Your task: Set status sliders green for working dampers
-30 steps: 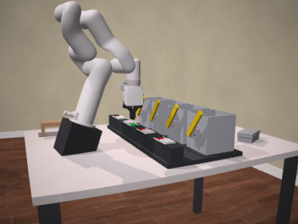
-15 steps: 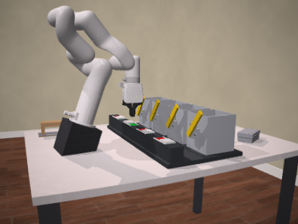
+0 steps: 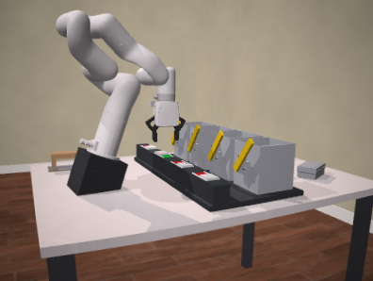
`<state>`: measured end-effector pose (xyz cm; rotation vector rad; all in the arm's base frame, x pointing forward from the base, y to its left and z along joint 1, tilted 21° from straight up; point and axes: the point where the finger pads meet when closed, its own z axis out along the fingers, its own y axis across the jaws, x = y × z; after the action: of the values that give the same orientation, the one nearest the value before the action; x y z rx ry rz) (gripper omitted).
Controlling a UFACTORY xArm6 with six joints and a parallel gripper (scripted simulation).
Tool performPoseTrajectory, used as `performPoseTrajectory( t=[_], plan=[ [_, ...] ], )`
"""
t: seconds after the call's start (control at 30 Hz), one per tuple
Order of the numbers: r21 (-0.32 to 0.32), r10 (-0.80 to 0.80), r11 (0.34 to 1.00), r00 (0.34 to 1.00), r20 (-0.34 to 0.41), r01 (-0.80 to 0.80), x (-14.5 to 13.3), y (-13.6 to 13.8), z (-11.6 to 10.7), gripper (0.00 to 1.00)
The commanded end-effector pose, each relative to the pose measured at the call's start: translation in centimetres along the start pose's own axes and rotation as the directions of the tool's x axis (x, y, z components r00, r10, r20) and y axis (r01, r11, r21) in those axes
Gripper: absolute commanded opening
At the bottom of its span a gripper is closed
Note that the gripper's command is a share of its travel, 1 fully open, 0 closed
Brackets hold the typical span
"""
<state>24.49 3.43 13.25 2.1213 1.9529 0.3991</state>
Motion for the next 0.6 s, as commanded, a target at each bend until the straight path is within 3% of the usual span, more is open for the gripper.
performPoseTrajectory(
  t=[0.0, 0.33, 0.57],
  plan=[
    [-0.003, 0.0, 1.0, 1.0, -0.001, 0.0, 0.0, 0.0, -0.9, 1.0],
    [-0.003, 0.0, 1.0, 1.0, -0.001, 0.0, 0.0, 0.0, -4.2, 1.0],
    [-0.003, 0.0, 1.0, 1.0, -0.001, 0.0, 0.0, 0.0, -4.8, 1.0]
  ],
)
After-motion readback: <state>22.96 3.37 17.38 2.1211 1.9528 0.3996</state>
